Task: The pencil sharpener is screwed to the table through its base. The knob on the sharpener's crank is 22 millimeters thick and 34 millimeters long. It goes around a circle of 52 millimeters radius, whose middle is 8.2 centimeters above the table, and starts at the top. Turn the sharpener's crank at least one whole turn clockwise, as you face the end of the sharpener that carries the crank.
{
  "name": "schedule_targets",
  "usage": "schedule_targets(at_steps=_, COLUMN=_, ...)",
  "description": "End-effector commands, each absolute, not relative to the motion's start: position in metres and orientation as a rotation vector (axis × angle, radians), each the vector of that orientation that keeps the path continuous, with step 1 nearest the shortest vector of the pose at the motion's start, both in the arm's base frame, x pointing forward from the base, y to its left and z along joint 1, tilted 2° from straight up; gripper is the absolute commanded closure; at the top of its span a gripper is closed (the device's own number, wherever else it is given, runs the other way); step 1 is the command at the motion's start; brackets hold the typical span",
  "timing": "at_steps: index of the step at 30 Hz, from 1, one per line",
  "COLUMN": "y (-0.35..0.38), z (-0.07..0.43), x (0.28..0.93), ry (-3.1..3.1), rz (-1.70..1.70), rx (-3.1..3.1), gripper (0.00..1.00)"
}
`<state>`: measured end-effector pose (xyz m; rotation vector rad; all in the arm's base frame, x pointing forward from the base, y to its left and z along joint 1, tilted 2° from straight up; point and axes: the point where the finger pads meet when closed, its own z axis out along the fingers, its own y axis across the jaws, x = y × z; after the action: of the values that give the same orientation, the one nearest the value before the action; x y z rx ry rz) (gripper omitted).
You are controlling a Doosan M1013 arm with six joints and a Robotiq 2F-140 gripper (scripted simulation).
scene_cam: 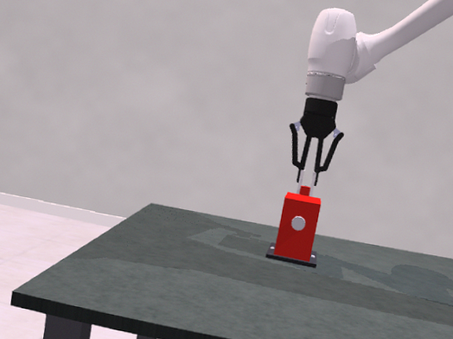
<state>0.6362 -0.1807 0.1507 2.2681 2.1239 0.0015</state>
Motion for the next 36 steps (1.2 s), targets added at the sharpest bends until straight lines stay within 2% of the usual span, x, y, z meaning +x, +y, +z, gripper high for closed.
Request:
schedule_targets(at_steps=1, y=-0.181, z=0.151, x=0.636, ry=2.124, rz=0.002, rx=2.268, gripper=1.00)
schedule_targets(at_steps=36, y=-0.184, z=0.131, x=0.678, ry=2.124, rz=0.002, rx=2.268, gripper=1.00)
